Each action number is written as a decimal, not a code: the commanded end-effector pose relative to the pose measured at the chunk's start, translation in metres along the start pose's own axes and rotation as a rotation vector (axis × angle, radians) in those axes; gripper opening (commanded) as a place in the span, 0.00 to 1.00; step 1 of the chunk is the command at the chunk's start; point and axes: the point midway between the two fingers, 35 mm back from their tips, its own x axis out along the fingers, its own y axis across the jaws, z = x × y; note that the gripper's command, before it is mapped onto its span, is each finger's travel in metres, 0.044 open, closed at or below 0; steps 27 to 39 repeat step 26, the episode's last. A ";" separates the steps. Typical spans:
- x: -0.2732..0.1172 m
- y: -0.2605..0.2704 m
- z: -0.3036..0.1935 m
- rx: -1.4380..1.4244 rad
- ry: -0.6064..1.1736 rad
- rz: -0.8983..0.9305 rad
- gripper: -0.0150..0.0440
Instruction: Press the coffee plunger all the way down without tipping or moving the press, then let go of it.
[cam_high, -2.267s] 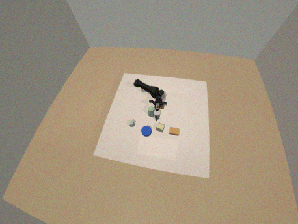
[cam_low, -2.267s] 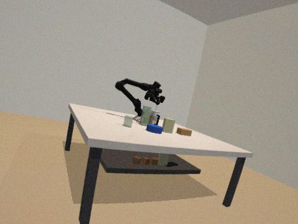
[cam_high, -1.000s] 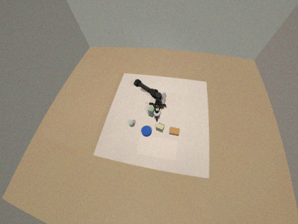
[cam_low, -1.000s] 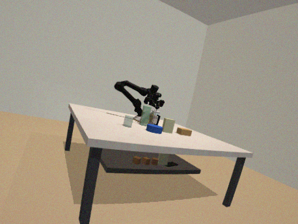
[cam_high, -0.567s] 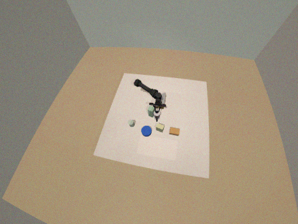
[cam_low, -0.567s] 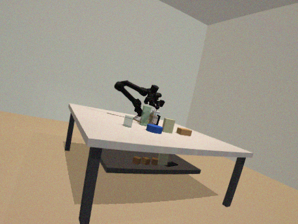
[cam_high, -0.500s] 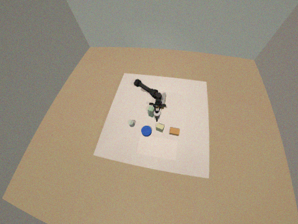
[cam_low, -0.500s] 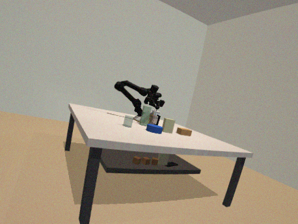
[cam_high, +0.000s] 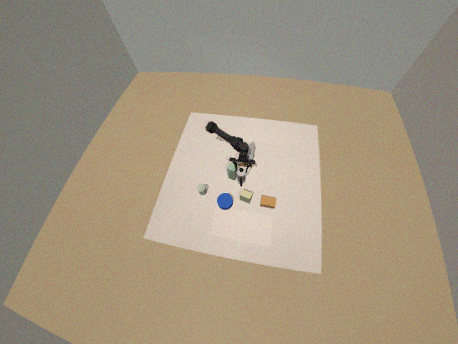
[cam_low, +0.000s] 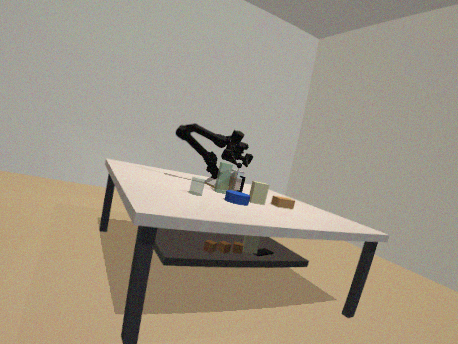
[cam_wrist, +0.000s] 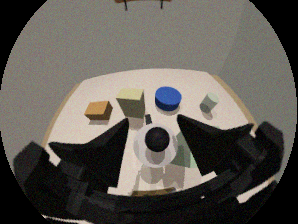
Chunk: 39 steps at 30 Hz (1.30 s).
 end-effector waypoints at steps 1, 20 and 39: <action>0.000 0.000 0.000 0.000 0.000 0.000 1.00; -0.055 0.000 0.059 -0.016 0.013 -0.001 1.00; -0.055 0.000 0.058 -0.016 0.013 -0.001 1.00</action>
